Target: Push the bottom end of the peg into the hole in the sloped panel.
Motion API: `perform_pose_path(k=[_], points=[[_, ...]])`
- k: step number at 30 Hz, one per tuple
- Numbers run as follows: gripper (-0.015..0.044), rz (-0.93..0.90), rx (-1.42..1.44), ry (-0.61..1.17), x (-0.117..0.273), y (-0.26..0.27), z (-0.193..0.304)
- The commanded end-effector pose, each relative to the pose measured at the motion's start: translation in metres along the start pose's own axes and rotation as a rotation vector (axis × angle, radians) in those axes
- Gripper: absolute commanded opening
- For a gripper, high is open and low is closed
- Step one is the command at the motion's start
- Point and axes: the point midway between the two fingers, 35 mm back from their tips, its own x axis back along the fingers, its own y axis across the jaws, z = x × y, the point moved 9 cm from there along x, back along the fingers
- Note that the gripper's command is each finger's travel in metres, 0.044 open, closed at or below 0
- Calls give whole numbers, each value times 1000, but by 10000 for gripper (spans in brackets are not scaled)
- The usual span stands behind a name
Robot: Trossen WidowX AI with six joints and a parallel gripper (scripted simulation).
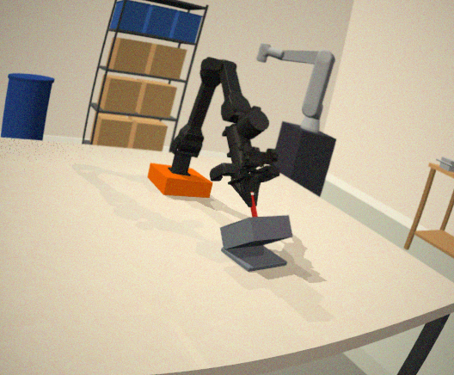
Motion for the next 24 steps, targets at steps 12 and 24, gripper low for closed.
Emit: perform_pose_path(k=[12,24], points=[[0,3,-4,1,-9,-1,-1],[0,3,-4,1,-14,-1,-1]])
